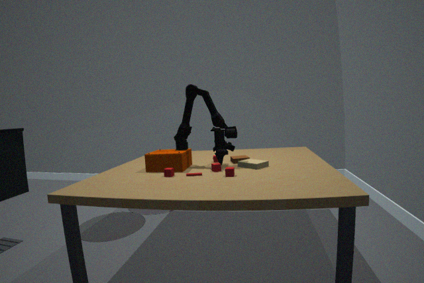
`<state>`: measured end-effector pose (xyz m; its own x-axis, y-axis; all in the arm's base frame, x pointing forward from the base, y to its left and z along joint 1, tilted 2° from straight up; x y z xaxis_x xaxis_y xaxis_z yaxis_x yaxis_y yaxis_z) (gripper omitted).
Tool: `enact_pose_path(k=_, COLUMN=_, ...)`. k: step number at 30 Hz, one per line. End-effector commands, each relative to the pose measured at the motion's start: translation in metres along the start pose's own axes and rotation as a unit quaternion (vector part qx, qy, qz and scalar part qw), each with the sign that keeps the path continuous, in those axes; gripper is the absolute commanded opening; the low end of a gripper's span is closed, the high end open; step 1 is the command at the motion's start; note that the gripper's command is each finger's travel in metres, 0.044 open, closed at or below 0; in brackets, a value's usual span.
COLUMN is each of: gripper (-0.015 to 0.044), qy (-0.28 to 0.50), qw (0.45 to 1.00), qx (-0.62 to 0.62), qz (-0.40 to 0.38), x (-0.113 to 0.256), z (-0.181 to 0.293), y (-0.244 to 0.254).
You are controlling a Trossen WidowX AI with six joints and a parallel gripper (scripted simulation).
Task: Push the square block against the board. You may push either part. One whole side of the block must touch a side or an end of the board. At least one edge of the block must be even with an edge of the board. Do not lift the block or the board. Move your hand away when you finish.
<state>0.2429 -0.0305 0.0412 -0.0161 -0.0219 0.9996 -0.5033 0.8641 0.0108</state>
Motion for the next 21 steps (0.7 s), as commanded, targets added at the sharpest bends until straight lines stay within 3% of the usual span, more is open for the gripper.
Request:
enact_pose_path(k=1, gripper=0.0, qy=0.003, qw=1.0, qx=-0.003, qz=0.0, x=-0.001, z=-0.006, y=-0.001)
enact_pose_path(k=12, gripper=0.0, qy=0.002, qw=1.0, qx=-0.002, qz=0.0, x=-0.001, z=-0.024, y=-0.005)
enact_pose_path(k=18, gripper=0.0, qy=0.002, qw=1.0, qx=-0.002, qz=0.0, x=0.052, z=-0.02, y=-0.004)
enact_pose_path(k=21, gripper=0.0, qy=0.002, qw=1.0, qx=-0.002, qz=0.0, x=0.055, z=-0.02, y=-0.004)
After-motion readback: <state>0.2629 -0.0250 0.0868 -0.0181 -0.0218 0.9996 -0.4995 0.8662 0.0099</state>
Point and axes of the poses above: the point midway between the two fingers, 35 mm back from their tips, its own x axis back along the fingers, its own y axis across the jaws, z = x × y, the point moved 10 cm from there along x, back along the fingers, and after that the axes turned 14 degrees about x, right-handed, at the moved point
